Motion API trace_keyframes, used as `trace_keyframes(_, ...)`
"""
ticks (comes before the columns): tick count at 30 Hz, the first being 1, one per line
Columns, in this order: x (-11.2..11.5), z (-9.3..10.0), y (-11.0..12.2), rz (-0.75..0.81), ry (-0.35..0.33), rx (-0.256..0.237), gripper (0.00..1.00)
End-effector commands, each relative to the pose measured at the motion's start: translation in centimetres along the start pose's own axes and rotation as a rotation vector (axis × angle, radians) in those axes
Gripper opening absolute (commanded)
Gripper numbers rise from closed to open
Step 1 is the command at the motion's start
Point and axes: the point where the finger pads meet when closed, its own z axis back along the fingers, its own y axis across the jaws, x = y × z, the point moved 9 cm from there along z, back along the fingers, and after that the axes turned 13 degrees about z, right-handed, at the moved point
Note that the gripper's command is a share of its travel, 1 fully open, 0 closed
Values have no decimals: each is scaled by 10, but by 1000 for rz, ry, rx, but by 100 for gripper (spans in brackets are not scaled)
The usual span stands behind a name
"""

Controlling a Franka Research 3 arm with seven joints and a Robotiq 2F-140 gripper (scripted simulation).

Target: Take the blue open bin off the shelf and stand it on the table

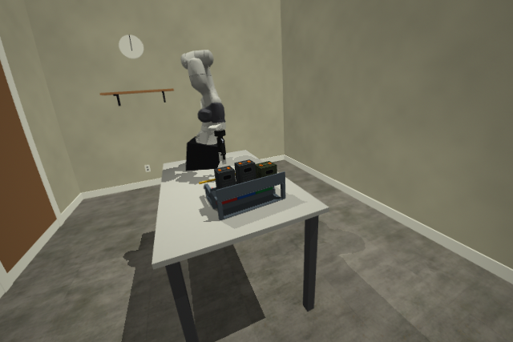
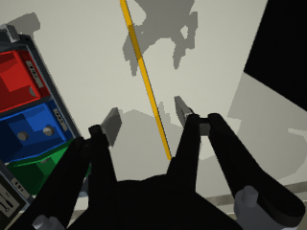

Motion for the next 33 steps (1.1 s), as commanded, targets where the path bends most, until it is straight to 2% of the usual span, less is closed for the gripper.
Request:
trace_keyframes(1,7,26,-10,96,-31,36,57)
trace_keyframes(5,7,26,-10,96,-31,36,57)
trace_keyframes(6,1,5,-1,23,-6,9,57)
trace_keyframes(10,7,26,-10,96,-31,36,57)
trace_keyframes(22,7,26,-10,96,-31,36,57)
trace_keyframes(23,1,5,-1,22,-6,8,57)
trace_keyframes(27,7,26,-9,96,-31,36,57)
trace_keyframes(33,7,26,-9,96,-31,36,57)
